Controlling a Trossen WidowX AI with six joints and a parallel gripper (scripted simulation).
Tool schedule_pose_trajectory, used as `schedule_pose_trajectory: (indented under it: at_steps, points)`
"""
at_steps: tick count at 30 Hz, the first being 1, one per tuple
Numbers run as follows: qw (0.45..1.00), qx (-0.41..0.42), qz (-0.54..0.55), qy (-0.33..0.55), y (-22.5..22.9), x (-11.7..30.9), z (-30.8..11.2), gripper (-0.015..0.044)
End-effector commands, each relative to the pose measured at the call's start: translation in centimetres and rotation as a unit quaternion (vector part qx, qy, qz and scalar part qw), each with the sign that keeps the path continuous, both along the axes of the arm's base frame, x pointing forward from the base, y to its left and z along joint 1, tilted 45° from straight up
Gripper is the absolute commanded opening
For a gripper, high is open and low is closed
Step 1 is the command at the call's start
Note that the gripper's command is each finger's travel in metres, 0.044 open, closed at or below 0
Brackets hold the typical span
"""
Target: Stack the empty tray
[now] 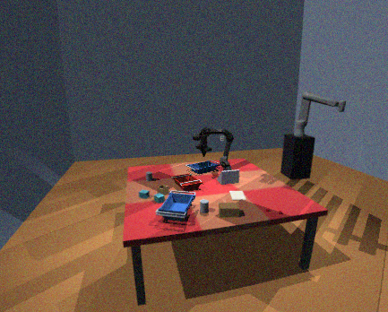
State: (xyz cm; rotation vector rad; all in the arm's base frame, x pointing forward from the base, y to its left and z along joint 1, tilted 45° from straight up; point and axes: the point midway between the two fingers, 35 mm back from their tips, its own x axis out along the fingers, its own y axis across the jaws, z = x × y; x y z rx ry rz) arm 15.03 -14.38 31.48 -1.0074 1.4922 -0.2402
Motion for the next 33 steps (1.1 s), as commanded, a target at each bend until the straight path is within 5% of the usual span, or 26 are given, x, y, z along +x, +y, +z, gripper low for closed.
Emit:
schedule_pose_trajectory:
  at_steps: [1, 22, 30, 33]
  points:
    - [1.000, 0.001, 0.002, 0.000, 0.02, 0.06, -0.03, 0.0000]
    - [1.000, 0.001, 0.002, 0.000, 0.02, 0.06, -0.03, 0.0000]
    - [1.000, 0.001, -0.005, -0.006, 0.02, 0.01, -0.03, 0.0210]
    - [0.993, 0.017, -0.085, -0.085, 0.09, -0.17, -0.56, 0.0289]
